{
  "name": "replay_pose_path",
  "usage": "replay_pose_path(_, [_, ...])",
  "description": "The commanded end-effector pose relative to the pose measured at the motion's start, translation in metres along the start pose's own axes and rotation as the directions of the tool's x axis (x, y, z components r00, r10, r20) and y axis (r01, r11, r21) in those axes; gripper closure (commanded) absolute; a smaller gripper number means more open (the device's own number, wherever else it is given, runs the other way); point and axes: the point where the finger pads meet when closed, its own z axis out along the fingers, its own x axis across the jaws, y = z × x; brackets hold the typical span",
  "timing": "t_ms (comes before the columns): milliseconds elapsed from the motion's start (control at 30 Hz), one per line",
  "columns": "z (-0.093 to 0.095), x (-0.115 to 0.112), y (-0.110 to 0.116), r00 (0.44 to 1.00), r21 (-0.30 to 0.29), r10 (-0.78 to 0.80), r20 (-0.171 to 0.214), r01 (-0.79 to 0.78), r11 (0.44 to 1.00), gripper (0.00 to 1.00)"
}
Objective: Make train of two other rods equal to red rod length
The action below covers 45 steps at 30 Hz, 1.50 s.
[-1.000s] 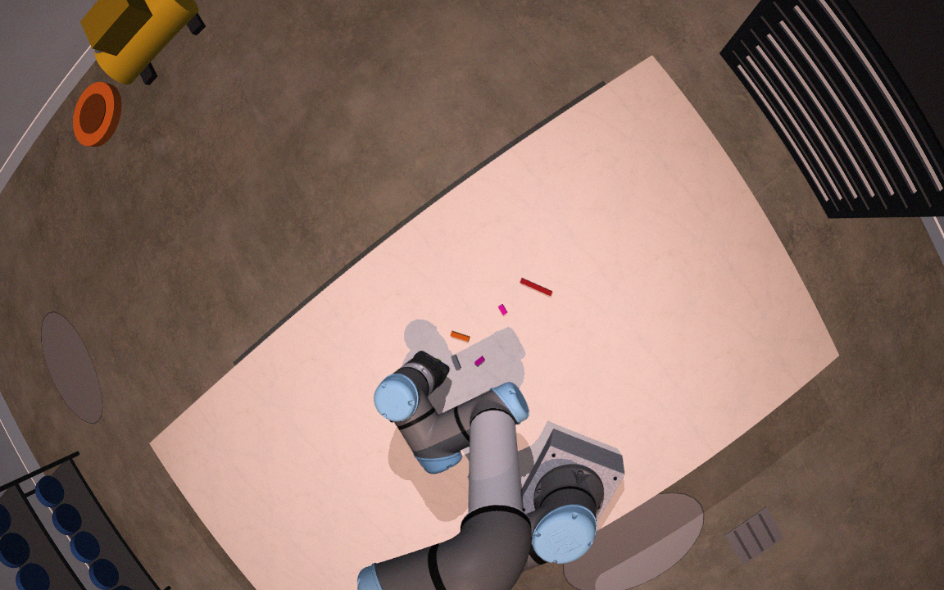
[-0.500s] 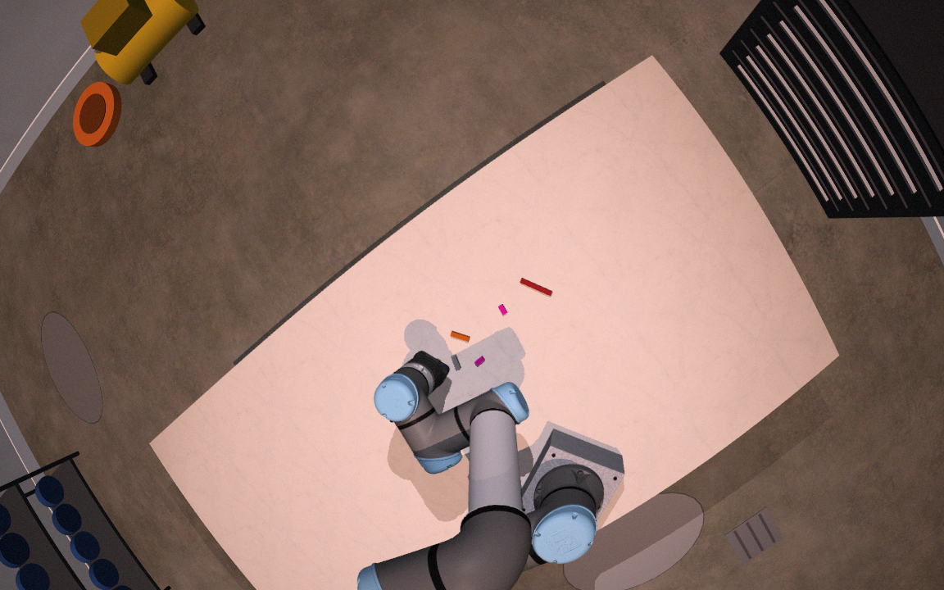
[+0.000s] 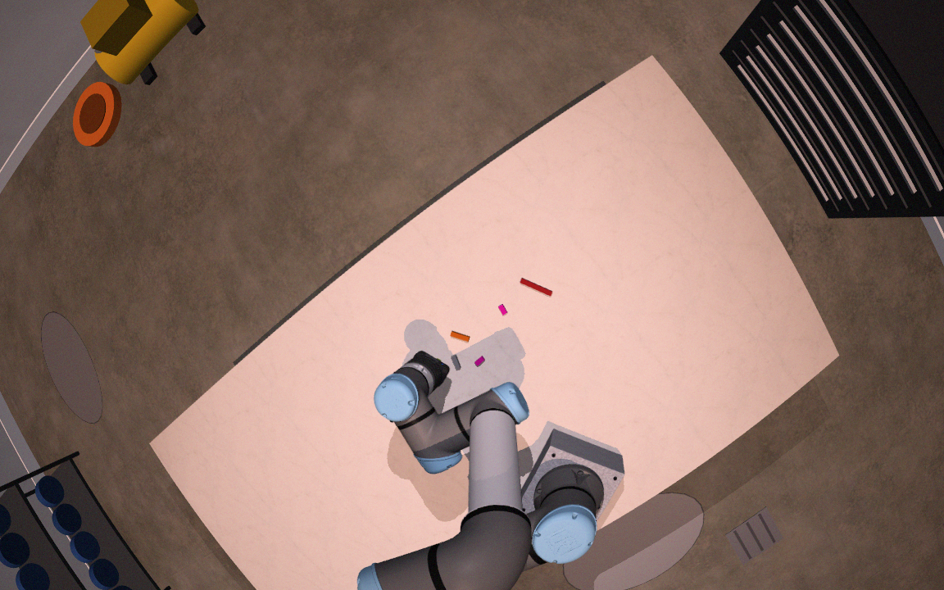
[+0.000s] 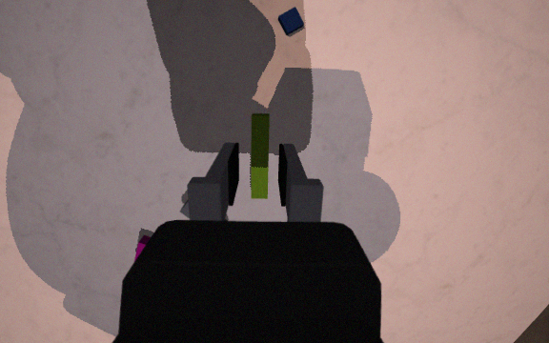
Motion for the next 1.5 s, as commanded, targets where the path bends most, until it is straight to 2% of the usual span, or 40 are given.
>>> replay_pose_path(0, [0.0,0.0,0.0,1.0,-0.001,0.0,-0.001,0.0,1.0,0.46])
replay_pose_path(367, [0.001,0.0,0.0,1.0,-0.001,0.0,-0.001,0.0,1.0,0.46])
replay_pose_path(867, [0.015,0.0,0.0,1.0,-0.001,0.0,-0.001,0.0,1.0,0.46])
replay_pose_path(1467, [0.017,0.0,0.0,1.0,-0.001,0.0,-0.001,0.0,1.0,0.46])
